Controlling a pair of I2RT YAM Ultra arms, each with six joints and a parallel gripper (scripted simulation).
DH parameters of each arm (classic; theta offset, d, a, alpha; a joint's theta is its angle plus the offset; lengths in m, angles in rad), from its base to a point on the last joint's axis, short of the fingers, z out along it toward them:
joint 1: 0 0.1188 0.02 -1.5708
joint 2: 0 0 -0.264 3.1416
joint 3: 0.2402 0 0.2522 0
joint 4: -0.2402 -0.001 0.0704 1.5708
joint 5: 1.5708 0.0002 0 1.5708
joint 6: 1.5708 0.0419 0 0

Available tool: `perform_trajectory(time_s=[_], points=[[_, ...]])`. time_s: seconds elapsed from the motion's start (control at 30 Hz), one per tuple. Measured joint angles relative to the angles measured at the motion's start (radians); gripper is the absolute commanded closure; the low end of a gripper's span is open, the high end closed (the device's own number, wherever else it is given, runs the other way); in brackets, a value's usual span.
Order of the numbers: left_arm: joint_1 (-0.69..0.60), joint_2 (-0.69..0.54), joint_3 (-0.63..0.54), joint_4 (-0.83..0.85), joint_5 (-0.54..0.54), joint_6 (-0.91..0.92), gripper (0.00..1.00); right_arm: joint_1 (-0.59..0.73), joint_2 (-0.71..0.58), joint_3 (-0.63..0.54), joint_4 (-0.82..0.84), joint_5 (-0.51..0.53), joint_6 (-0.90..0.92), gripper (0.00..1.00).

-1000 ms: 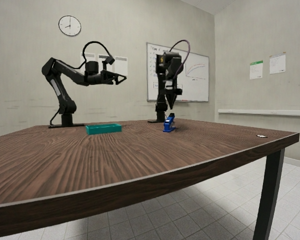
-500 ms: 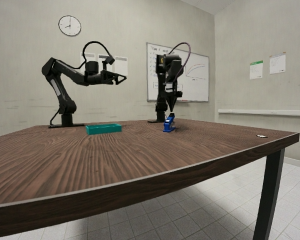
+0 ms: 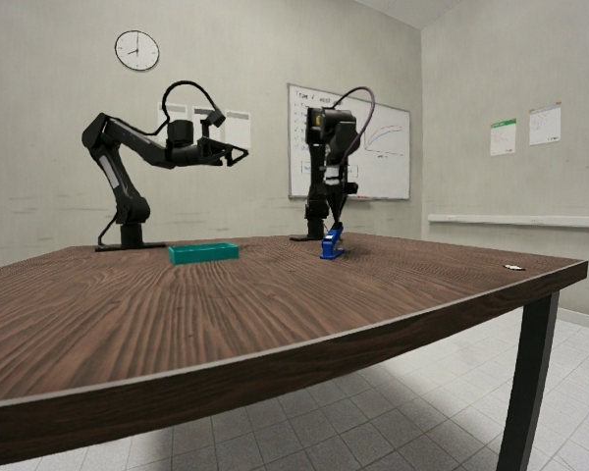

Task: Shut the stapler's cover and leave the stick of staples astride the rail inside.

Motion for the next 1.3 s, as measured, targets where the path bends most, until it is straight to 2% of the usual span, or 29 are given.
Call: perform_trajectory(time_s=[1.3], points=[[0.0,0.021,-0.071,0.088,-0.001,0.0,1.0,0.0,0.0,0.0,0.0,0.0,0.0,0.0]])
